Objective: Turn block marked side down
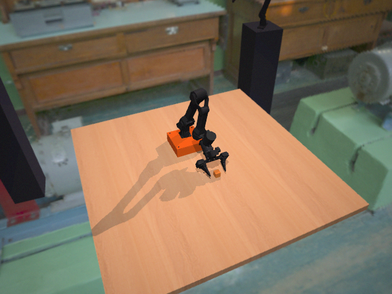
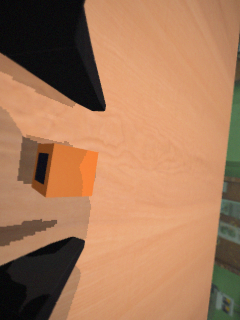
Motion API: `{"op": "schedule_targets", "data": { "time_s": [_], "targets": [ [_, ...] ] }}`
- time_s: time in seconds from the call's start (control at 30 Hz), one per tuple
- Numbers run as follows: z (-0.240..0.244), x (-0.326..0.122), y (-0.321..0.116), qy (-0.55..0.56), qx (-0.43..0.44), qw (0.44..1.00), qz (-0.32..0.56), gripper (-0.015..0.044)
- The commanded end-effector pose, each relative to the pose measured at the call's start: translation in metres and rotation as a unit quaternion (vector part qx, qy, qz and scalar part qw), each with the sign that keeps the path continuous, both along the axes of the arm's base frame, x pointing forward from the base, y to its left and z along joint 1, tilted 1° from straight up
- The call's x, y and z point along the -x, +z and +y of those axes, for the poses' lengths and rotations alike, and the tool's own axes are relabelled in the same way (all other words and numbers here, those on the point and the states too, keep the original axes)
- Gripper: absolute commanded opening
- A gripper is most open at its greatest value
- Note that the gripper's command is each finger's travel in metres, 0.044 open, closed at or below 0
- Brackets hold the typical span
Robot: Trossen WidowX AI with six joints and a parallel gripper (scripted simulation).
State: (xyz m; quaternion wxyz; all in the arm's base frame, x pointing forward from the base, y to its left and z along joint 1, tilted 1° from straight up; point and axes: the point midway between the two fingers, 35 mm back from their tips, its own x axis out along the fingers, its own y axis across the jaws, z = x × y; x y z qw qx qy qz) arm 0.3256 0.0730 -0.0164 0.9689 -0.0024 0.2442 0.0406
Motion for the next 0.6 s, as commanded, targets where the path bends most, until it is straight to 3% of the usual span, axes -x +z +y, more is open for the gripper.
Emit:
{"op": "schedule_targets", "data": {
  "time_s": [0.0,0.27,0.43,0.57],
  "targets": [
    [0.0,0.0,0.0,0.0,0.003,1.0,0.0,0.044],
    [0.006,-0.015,0.008,0.005,0.014,0.994,0.107,0.044],
    [0.004,-0.007,0.035,0.005,0.02,0.981,0.191,0.044],
    [0.004,-0.005,0.061,0.006,0.014,0.979,0.204,0.044]
  ]
}}
